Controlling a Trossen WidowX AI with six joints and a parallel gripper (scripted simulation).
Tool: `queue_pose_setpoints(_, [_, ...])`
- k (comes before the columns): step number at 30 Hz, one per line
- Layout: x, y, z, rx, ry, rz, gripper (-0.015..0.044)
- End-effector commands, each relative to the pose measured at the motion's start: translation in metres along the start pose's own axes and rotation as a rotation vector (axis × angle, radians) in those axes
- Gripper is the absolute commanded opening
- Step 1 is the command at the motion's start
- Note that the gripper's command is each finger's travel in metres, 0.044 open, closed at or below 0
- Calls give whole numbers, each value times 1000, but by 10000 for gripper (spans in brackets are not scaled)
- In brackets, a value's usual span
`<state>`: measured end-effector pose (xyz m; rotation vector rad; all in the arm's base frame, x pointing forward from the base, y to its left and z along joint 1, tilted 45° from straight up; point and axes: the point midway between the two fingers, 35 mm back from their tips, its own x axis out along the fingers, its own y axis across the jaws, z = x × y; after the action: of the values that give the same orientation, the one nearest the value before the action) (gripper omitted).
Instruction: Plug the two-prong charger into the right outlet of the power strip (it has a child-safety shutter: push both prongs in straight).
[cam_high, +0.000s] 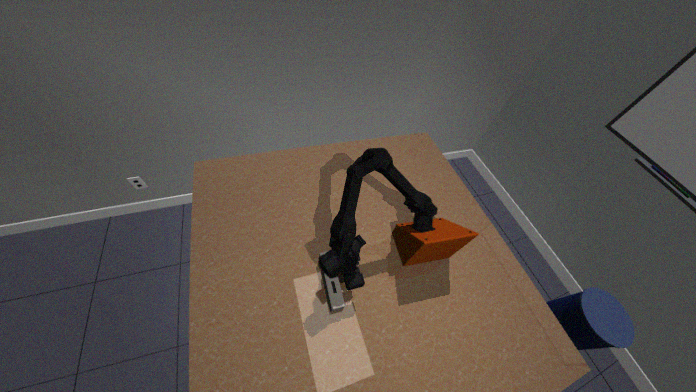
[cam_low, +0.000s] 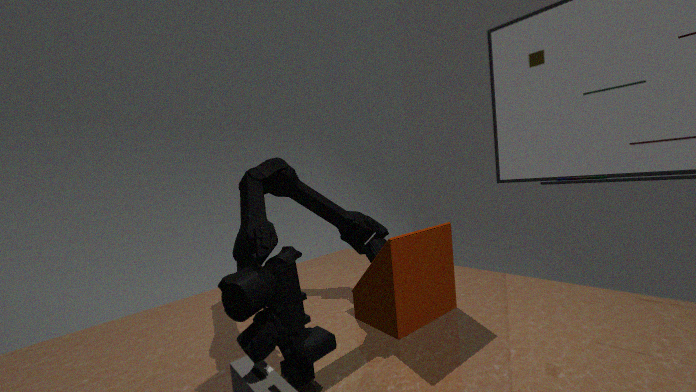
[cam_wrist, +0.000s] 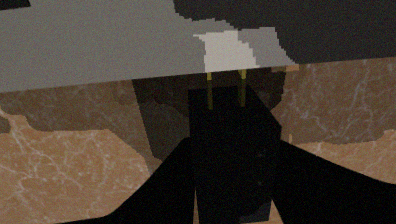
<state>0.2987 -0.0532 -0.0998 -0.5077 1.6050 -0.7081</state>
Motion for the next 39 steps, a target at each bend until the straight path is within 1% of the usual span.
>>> queue_pose_setpoints(1, [-1, -1, 2, -7, -3, -5, 0])
queue_pose_setpoints(39, [-1, -1, 6, -6, -3, -5, 0])
